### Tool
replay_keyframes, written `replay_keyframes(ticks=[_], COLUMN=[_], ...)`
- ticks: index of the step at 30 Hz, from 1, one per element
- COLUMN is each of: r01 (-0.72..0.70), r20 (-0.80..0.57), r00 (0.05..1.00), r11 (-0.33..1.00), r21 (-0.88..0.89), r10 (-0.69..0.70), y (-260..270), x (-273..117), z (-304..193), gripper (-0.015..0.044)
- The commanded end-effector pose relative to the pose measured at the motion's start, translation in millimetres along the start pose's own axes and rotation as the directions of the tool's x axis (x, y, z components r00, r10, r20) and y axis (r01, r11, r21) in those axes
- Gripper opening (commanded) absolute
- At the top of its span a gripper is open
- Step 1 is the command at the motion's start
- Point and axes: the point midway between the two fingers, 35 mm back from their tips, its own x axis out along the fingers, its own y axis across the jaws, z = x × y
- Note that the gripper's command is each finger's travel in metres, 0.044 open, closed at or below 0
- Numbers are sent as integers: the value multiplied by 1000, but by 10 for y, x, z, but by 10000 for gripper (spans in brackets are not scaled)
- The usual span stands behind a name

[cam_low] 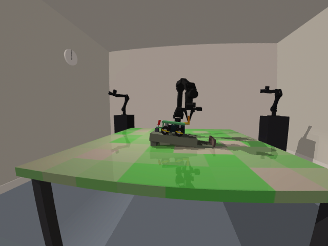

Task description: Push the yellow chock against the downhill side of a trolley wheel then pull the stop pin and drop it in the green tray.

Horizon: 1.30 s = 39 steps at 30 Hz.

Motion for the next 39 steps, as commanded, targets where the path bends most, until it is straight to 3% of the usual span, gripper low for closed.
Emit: replay_keyframes(ticks=[1,9,16,39], r01=[-5,-2,101,100], r20=[-5,-5,-5,-3], r00=[1000,1000,995,995], r11=[1000,1000,995,995], r21=[2,2,2,2], r10=[5,2,-101,-100], y=[175,429,473,494], x=[12,22,24,202], z=[46,106,107,394], gripper=[0,0,0,0])
